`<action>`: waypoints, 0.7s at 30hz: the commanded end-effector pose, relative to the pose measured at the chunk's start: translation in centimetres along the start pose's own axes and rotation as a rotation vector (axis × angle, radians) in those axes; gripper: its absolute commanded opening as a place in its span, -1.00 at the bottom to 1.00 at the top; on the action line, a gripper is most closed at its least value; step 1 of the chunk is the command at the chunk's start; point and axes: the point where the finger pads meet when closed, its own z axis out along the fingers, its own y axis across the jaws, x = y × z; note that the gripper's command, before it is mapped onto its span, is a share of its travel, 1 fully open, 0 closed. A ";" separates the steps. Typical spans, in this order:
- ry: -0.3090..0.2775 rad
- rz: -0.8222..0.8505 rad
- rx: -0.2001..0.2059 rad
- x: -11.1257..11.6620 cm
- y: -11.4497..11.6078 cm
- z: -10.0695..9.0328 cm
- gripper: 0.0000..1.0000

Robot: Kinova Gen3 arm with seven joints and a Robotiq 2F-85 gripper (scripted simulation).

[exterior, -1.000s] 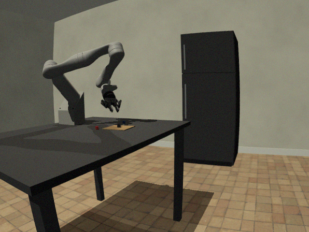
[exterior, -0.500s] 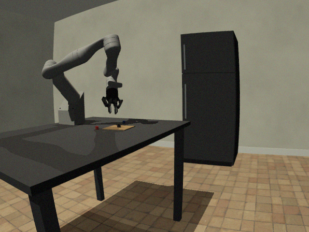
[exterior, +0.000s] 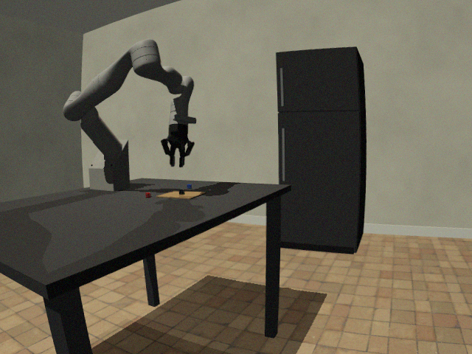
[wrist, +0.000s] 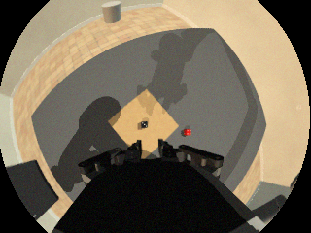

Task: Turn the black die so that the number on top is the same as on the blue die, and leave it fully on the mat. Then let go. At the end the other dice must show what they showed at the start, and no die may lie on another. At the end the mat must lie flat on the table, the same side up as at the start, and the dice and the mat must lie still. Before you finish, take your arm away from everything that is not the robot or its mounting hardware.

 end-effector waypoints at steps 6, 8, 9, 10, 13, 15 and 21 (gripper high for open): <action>-0.113 0.042 0.073 3.5 0.6 -1.0 -0.39; -0.133 0.041 0.092 4.1 0.6 -1.3 -0.39; -0.141 0.041 0.101 4.3 0.6 -1.4 -0.39; -0.147 0.040 0.108 4.5 0.6 -1.5 -0.39; -0.161 0.040 0.124 4.9 0.7 -1.7 -0.39; -0.166 0.040 0.130 5.1 0.7 -1.8 -0.39; -0.169 0.039 0.133 5.2 0.7 -1.9 -0.39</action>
